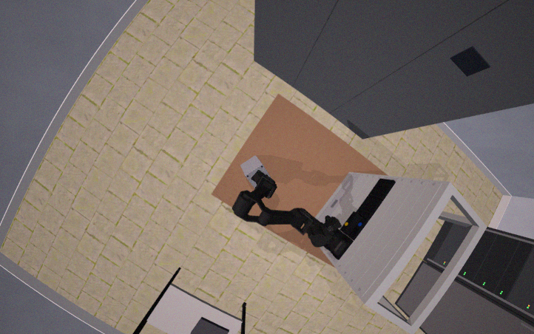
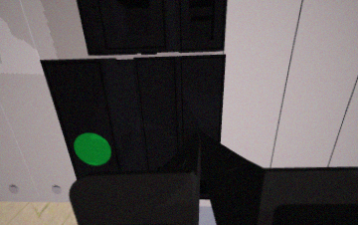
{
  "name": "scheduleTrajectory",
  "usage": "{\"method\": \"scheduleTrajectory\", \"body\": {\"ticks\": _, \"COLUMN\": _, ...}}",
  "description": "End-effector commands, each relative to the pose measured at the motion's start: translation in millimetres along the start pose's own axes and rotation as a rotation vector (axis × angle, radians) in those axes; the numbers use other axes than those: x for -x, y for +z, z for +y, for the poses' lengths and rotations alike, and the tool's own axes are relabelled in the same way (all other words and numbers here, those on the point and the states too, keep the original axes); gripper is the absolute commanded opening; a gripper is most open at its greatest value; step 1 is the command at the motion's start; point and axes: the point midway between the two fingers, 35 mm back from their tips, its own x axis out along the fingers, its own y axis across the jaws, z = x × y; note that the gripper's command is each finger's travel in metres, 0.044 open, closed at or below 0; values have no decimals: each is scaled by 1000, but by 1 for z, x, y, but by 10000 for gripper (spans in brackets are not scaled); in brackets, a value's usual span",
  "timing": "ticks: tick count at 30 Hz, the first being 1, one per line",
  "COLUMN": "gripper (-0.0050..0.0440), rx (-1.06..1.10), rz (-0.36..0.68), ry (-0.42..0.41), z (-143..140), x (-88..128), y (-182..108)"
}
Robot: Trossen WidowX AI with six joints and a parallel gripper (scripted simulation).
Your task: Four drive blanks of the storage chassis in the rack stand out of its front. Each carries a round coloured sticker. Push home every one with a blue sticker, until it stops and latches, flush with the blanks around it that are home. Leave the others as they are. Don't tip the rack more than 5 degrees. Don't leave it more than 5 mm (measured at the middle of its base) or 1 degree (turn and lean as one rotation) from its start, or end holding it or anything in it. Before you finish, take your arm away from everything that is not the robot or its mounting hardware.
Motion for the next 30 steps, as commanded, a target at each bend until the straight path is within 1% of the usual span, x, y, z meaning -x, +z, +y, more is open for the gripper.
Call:
{"method": "scheduleTrajectory", "body": {"ticks": 1, "gripper": 0, "rx": -10, "rz": -8, "ry": -47, "z": -18, "x": -1, "y": 0}}
{"method": "scheduleTrajectory", "body": {"ticks": 30, "gripper": 0, "rx": -10, "rz": -8, "ry": -47, "z": -20, "x": -4, "y": 0}}
